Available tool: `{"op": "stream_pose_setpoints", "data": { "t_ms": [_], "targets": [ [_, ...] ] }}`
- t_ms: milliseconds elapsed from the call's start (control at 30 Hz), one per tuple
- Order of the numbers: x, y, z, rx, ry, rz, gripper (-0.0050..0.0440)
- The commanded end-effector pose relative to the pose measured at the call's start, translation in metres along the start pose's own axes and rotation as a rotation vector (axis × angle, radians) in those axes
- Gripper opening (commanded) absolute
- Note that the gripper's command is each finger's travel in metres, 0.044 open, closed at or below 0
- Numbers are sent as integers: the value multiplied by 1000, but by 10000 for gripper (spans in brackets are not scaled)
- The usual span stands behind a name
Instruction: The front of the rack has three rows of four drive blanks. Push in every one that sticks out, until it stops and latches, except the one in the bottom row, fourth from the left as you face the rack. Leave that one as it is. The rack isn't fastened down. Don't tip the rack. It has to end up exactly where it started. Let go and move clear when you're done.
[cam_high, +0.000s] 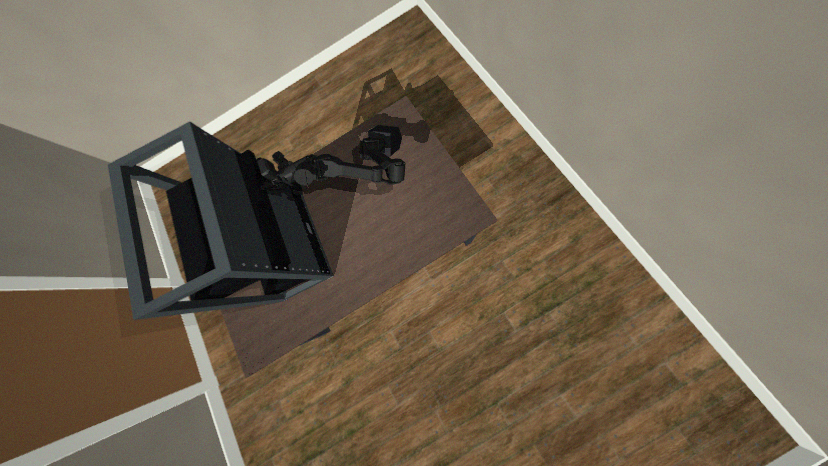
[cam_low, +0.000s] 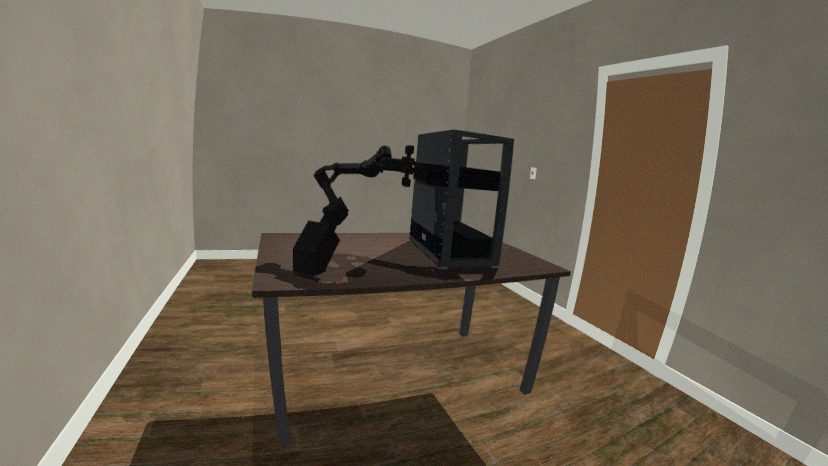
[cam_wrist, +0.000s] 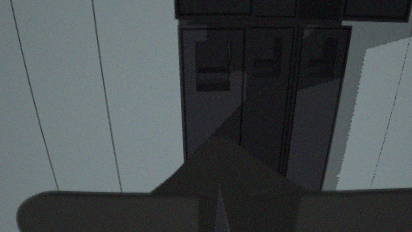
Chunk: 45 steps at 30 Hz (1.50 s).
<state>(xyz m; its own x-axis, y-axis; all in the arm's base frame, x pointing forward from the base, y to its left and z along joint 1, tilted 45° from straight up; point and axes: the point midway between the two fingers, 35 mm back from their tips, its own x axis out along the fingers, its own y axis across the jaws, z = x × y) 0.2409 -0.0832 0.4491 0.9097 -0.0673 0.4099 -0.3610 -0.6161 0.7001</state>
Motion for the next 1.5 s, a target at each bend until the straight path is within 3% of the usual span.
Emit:
{"op": "stream_pose_setpoints", "data": {
  "t_ms": [0,1467],
  "targets": [
    [2,7,-8,-16,19,16,0],
    [12,9,-12,-16,19,16,0]
  ]
}}
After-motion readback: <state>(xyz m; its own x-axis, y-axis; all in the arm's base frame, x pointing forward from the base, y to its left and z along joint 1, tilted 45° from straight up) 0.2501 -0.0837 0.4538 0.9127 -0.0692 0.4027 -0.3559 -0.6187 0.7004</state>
